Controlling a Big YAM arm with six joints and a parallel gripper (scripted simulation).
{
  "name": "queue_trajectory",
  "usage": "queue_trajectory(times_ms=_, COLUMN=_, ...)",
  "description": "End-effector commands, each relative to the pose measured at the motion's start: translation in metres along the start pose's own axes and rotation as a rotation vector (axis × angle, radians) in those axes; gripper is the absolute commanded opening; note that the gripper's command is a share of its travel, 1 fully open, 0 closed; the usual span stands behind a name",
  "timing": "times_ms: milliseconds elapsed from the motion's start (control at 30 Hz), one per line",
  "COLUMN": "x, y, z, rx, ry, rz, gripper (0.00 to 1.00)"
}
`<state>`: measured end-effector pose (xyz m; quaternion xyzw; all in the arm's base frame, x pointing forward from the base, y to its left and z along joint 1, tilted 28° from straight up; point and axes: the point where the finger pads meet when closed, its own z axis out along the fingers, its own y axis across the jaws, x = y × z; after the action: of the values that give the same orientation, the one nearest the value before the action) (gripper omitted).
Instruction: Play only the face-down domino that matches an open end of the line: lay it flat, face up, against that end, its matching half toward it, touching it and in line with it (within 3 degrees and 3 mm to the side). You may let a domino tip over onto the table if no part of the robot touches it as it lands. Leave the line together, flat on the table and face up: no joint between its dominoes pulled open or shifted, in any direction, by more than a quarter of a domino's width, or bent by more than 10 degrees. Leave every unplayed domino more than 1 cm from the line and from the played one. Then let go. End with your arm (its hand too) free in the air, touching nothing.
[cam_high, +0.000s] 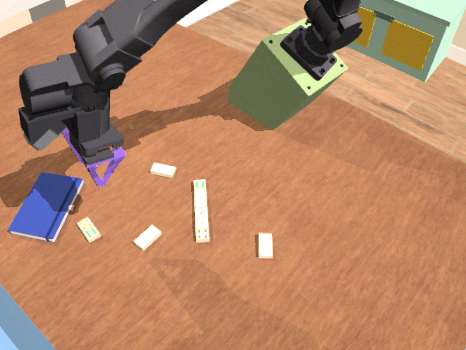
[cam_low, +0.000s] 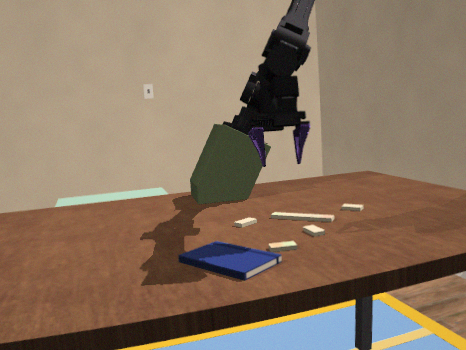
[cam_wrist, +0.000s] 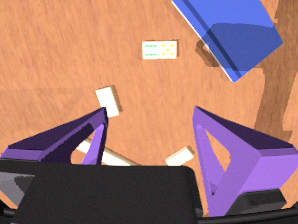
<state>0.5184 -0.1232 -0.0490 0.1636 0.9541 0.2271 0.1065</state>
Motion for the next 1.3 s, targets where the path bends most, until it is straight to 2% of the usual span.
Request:
queue_trajectory(times_ms=0, x=-0.004, y=-0.002, z=-0.003, rx=0.001, ry=0.004, rz=0.006, gripper=0.71)
queue_trajectory(times_ms=300, x=-0.002, y=-0.016, z=0.003, rx=0.003, ry=0.226, rz=-0.034, gripper=0.71)
queue_trajectory(times_ms=533, x=-0.002, y=-0.016, z=0.003, rx=0.003, ry=0.226, rz=-0.034, gripper=0.71)
queue_trajectory(times_ms=567, x=0.011, y=-0.011, z=0.007, rx=0.003, ry=0.235, rz=-0.009, gripper=0.71)
queue_trajectory(times_ms=867, x=-0.011, y=-0.015, z=-0.002, rx=-0.002, ry=0.201, rz=-0.033, gripper=0.71)
queue_trajectory(times_ms=1100, x=-0.011, y=-0.015, z=-0.002, rx=-0.002, ry=0.201, rz=-0.033, gripper=0.71)
queue_trajectory(times_ms=1133, x=0.009, y=-0.01, z=0.006, rx=0.0, ry=0.235, rz=-0.02, gripper=0.71)
queue_trajectory(times_ms=1267, x=-0.003, y=-0.012, z=0.001, rx=0.0, ry=0.209, rz=-0.021, gripper=0.71)
